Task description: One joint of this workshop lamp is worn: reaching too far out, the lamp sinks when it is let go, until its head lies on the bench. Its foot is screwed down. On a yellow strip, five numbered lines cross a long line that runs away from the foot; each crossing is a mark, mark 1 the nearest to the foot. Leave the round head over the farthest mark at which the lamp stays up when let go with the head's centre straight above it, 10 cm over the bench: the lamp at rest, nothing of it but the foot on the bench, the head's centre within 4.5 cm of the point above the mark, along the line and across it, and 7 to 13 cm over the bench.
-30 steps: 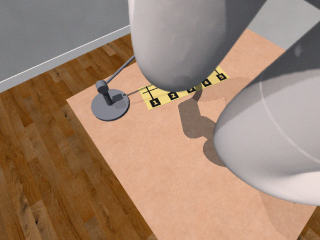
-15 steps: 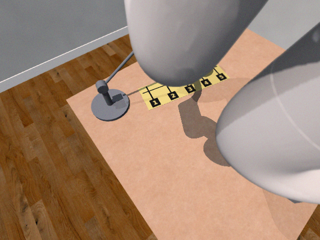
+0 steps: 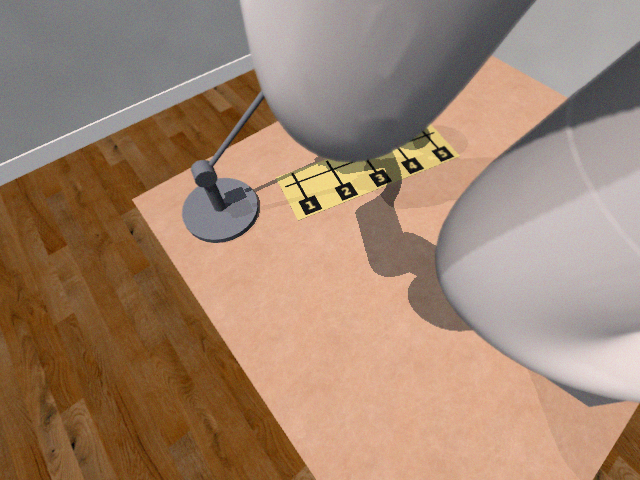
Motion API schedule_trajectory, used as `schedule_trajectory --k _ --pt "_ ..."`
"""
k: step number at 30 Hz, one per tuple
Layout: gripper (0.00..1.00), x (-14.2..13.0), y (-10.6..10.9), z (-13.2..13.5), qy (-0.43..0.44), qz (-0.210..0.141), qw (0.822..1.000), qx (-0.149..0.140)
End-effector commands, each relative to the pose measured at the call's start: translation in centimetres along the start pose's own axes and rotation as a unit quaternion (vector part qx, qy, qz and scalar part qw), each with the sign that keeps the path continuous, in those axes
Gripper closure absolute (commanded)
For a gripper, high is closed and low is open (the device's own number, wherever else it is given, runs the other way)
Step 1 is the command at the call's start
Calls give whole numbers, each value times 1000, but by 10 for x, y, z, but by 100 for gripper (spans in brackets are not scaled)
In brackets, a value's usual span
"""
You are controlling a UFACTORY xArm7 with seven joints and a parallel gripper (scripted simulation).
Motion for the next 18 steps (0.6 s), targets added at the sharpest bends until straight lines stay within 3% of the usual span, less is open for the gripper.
schedule_trajectory --k 1,18 --pt "100 -5 7 0 1 -1 1000 2" --pt "100 -27 26 1 1 -1 1000 2"
Point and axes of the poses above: the point where the finger pads meet when closed, its own y axis back along the fingers, its own z axis across the jaws, x = y × z, the point moved 6 cm from there along y, back along the fingers, and after that the axes turned 2 degrees about -y, right-handed, at the moved point
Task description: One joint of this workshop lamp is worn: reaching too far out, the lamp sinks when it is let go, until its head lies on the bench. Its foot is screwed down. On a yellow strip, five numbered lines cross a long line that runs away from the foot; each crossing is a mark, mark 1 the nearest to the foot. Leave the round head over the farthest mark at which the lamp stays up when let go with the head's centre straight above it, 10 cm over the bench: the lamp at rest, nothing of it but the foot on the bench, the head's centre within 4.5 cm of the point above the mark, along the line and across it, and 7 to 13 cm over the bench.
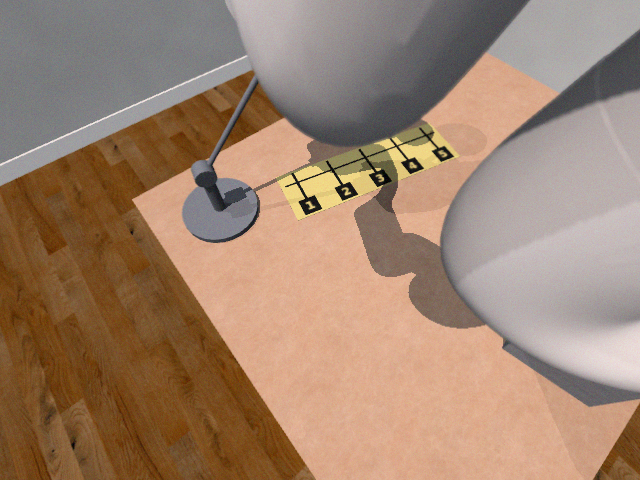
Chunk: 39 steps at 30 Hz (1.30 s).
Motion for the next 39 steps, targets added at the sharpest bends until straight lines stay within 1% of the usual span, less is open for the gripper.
schedule_trajectory --k 1,4,5,21,36,38,39 --pt "100 -6 6 0 1 -1 1000 2" --pt "100 -7 8 0 1 -1 1000 2" --pt "0 -7 7 0 1 -1 1000 2" --pt "0 -6 7 0 1 -1 1000 2" --pt "0 -6 67 0 1 -1 1000 2" --pt "0 -6 67 0 1 -1 1000 2" --pt "0 -6 71 0 1 -1 1000 2"
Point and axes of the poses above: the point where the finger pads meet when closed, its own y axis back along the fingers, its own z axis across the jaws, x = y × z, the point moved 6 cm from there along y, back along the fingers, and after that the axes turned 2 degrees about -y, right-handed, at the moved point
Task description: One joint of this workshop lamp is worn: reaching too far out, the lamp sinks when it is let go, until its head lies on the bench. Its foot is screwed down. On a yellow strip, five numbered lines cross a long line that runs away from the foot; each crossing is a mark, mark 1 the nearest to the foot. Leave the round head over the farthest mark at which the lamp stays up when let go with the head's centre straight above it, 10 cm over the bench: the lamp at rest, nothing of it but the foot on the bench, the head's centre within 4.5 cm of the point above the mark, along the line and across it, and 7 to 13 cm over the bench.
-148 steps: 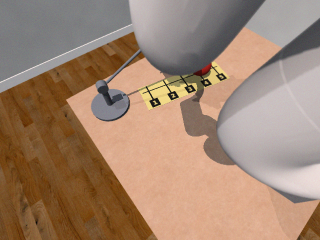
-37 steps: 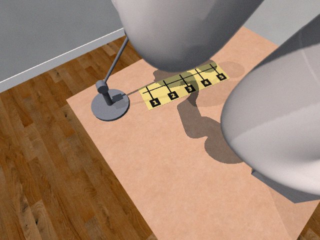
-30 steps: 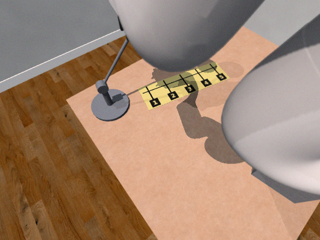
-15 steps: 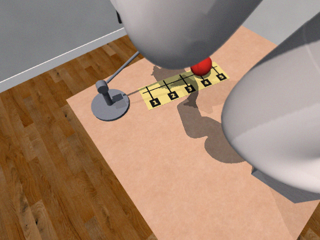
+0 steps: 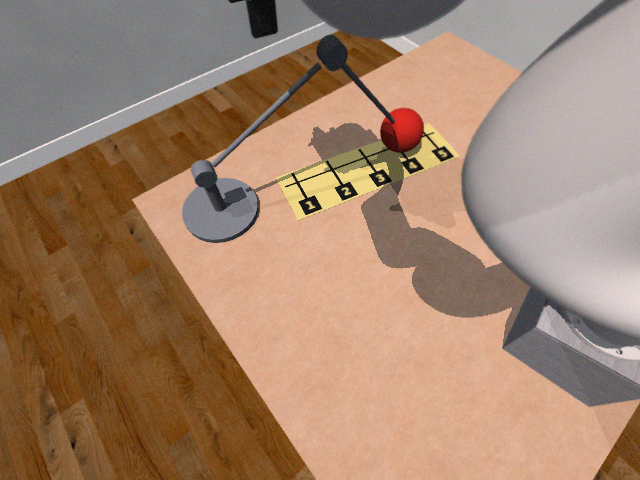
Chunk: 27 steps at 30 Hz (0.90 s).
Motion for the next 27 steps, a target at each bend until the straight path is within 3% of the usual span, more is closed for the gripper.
schedule_trajectory --k 1,14,27 --pt "0 0 10 0 0 0 1000 0" --pt "0 0 60 0 0 -1 1000 1" --pt "0 0 58 0 0 -1 1000 2"
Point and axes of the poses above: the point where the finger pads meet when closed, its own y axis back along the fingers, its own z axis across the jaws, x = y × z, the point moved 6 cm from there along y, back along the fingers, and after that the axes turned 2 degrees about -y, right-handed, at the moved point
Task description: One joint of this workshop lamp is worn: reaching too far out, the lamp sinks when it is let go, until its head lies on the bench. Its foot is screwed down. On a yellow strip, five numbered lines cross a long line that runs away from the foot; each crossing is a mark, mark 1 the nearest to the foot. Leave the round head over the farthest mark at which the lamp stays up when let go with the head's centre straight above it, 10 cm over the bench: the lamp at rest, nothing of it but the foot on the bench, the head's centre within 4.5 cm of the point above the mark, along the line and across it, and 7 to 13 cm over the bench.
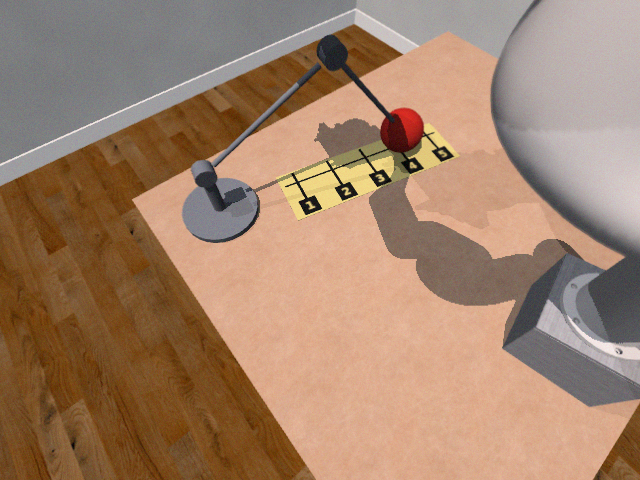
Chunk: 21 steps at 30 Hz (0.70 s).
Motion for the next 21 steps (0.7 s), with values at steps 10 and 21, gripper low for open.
schedule_trajectory --k 10,21 --pt "0 20 1 -1 0 -1 1000 2" --pt "0 74 1 -2 0 -1 1000 2"
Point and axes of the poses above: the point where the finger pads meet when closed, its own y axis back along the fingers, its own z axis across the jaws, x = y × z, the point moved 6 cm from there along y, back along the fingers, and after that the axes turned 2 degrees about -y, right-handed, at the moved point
